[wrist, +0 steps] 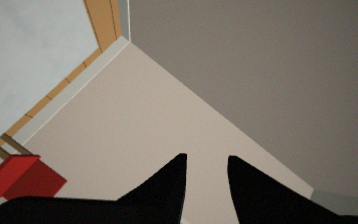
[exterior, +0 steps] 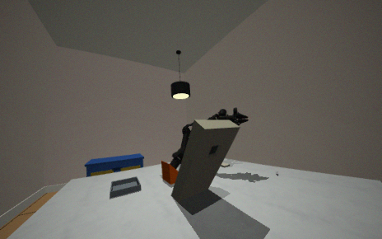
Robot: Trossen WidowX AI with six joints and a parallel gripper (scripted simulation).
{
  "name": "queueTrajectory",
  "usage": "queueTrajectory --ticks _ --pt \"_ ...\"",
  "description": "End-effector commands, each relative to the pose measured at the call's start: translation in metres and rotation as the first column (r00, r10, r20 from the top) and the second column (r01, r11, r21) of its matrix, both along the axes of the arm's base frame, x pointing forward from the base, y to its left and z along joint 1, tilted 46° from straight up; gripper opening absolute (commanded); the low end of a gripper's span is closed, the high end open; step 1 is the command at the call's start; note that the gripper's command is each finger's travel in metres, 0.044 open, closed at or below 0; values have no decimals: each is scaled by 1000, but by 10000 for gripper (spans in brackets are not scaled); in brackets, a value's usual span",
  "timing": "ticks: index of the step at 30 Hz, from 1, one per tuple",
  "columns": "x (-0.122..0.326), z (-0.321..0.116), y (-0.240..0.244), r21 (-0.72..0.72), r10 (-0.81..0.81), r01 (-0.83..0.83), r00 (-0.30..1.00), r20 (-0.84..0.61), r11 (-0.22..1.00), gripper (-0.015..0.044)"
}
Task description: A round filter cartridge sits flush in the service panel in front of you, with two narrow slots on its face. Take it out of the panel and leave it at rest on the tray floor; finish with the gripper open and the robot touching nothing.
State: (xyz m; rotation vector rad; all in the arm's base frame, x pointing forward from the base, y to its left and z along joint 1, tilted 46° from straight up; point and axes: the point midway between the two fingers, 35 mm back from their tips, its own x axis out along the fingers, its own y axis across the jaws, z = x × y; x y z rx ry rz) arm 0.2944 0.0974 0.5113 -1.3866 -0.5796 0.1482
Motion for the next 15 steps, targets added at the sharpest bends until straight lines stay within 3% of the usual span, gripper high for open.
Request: queueTrajectory --ticks 1,9,15 --pt "43 -58 -26 75 -2 22 967 -255 997 112" --pt "83 -158 -104 322 52 215 755 -654 922 112" --pt "80 -228 -172 486 191 464 548 -814 741 112"
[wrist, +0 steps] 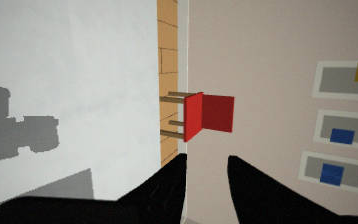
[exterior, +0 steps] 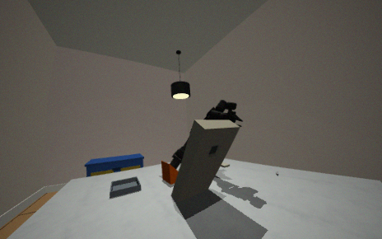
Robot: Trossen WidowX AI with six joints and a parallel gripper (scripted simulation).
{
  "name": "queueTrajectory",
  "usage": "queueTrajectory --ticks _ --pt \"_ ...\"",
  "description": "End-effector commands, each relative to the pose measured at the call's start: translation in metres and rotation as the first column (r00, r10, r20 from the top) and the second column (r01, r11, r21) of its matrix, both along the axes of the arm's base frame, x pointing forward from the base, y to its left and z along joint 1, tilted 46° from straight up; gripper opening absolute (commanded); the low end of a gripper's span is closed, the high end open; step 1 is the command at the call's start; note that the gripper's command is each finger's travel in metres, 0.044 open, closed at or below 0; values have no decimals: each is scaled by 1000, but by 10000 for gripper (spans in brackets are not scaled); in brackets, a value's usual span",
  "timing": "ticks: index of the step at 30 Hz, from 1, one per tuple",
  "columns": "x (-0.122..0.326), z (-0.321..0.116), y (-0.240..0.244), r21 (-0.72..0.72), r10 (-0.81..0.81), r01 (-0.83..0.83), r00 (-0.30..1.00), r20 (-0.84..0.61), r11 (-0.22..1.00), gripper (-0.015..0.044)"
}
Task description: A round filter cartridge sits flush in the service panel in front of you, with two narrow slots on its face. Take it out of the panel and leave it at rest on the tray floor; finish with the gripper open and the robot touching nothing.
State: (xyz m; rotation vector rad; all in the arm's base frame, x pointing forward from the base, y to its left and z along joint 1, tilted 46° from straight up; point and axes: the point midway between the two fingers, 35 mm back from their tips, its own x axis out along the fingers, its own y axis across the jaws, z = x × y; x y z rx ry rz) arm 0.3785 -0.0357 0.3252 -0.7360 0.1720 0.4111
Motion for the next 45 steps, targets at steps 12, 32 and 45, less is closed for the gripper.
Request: queueTrajectory --ticks 12,32,45 --pt "-56 -140 -117 629 -65 508 805 -589 589 112" --pt "-88 -171 -136 718 62 658 726 -685 225 112" --pt "-70 -181 -129 715 61 660 724 -687 229 112"
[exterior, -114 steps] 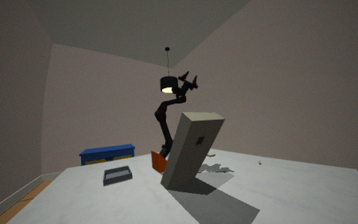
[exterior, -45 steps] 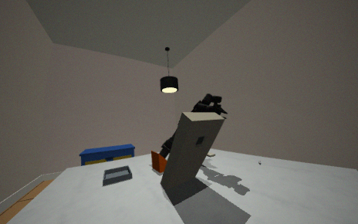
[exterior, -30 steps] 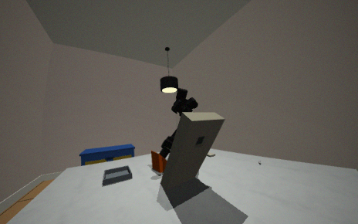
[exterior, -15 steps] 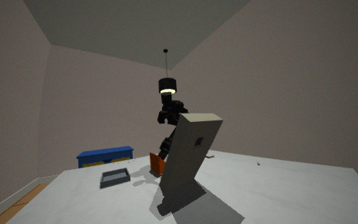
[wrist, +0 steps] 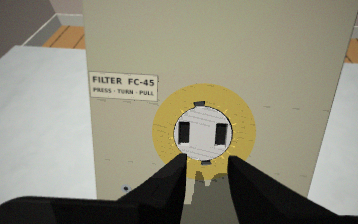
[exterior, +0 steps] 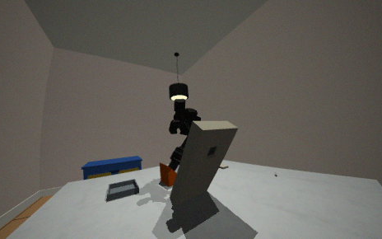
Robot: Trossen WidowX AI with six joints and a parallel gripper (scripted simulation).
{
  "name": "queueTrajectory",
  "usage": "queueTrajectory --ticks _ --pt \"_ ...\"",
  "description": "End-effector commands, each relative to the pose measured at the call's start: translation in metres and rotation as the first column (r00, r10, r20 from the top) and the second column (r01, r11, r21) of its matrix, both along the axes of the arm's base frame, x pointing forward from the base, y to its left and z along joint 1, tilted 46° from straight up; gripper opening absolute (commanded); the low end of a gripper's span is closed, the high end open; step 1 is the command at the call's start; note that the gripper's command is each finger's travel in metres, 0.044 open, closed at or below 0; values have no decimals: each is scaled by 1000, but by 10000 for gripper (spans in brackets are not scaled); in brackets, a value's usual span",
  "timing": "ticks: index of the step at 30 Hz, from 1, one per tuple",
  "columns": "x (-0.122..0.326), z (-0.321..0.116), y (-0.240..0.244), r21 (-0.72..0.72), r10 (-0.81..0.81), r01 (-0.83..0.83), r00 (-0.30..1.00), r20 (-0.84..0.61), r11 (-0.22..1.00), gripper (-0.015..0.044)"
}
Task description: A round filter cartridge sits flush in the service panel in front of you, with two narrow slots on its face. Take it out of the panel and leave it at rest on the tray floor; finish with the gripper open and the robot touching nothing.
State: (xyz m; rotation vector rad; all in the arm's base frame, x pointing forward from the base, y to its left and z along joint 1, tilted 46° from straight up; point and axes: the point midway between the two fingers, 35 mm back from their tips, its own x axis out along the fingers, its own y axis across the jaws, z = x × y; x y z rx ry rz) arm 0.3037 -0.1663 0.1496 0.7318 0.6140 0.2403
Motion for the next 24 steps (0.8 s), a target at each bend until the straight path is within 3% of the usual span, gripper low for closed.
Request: queueTrajectory --ticks 1,24 --pt "6 -6 3 3 -2 2 1000 -8 1000 112" --pt "30 -18 17 6 -4 4 1000 0 1000 112"
